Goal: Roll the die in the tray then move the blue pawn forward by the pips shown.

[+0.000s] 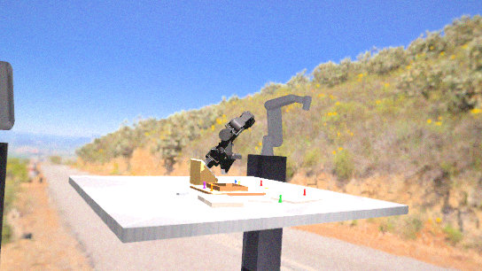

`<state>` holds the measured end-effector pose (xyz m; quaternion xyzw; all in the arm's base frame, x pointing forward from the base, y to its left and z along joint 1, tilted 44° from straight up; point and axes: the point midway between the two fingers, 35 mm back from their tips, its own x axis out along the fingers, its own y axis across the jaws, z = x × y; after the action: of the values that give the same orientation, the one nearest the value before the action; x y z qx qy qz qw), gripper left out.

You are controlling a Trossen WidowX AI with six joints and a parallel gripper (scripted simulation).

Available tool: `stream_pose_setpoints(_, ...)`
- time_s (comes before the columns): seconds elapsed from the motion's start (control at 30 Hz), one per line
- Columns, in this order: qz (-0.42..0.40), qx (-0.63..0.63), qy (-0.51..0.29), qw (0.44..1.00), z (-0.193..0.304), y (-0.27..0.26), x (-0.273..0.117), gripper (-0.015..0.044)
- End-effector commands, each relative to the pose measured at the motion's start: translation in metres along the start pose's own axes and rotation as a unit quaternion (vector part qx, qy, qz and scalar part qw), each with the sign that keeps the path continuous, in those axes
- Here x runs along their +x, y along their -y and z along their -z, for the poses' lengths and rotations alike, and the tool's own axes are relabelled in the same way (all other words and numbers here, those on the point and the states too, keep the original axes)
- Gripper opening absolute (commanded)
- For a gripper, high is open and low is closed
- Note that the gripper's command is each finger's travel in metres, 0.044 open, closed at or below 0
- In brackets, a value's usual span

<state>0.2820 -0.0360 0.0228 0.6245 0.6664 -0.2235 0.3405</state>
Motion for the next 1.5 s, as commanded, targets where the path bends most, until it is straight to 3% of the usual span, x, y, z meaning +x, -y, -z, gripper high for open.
stream_pose_setpoints(0.0,-0.003,0.054,-0.005,0.999,0.021,0.005,0.005,0.0000)
stream_pose_setpoints(0.27,0.003,0.062,0.004,0.998,0.024,0.006,0.007,0.0000)
stream_pose_setpoints(0.7,0.069,0.062,0.203,0.975,0.020,0.016,0.021,0.0000)
stream_pose_setpoints(1.13,0.028,0.058,0.397,0.916,0.020,0.016,0.023,0.0000)
stream_pose_setpoints(1.3,0.023,0.058,0.405,0.912,0.021,0.015,0.021,0.0000)
stream_pose_setpoints(1.47,0.023,0.058,0.405,0.912,0.047,0.001,-0.019,0.0000)
